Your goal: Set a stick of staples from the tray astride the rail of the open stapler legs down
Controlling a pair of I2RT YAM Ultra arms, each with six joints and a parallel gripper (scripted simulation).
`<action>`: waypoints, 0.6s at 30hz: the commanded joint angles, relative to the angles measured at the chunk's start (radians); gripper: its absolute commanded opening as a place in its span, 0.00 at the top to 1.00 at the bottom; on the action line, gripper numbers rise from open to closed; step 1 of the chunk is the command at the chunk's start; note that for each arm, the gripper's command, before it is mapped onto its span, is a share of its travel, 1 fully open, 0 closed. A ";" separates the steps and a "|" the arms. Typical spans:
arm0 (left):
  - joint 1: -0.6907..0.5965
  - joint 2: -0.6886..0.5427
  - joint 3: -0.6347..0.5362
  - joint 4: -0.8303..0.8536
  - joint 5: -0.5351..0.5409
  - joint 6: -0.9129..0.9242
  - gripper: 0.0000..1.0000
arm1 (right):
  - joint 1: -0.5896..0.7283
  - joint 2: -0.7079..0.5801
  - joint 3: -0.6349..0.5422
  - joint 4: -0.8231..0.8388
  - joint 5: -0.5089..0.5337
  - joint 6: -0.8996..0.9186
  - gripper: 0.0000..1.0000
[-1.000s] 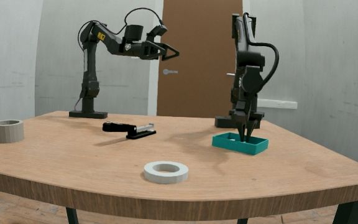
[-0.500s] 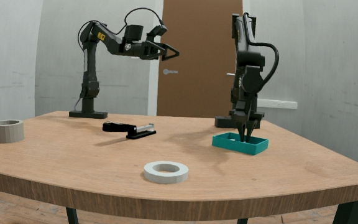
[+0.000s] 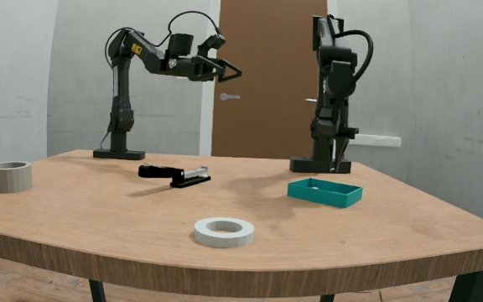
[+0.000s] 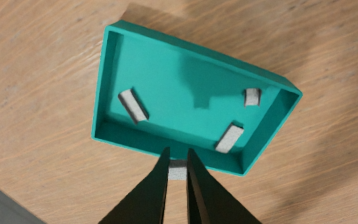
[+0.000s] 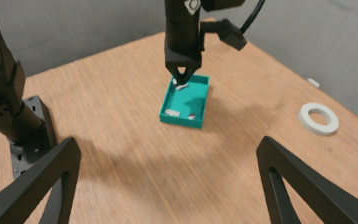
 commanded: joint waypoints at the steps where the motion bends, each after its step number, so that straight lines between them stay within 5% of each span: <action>1: 0.009 -0.020 0.024 -0.040 0.008 0.008 0.94 | -0.008 -0.043 -0.002 -0.101 -0.015 0.000 0.00; 11: 0.009 -0.020 0.024 -0.031 0.008 0.008 0.94 | -0.143 -0.426 0.013 -0.645 -0.087 -0.024 0.00; 13: 0.009 -0.020 0.024 -0.031 0.008 0.008 0.94 | -0.143 -0.426 0.013 -0.645 -0.087 -0.024 0.00; 18: 0.009 -0.020 0.024 -0.031 0.008 0.008 0.94 | -0.226 -0.682 0.068 -0.980 -0.122 -0.037 0.00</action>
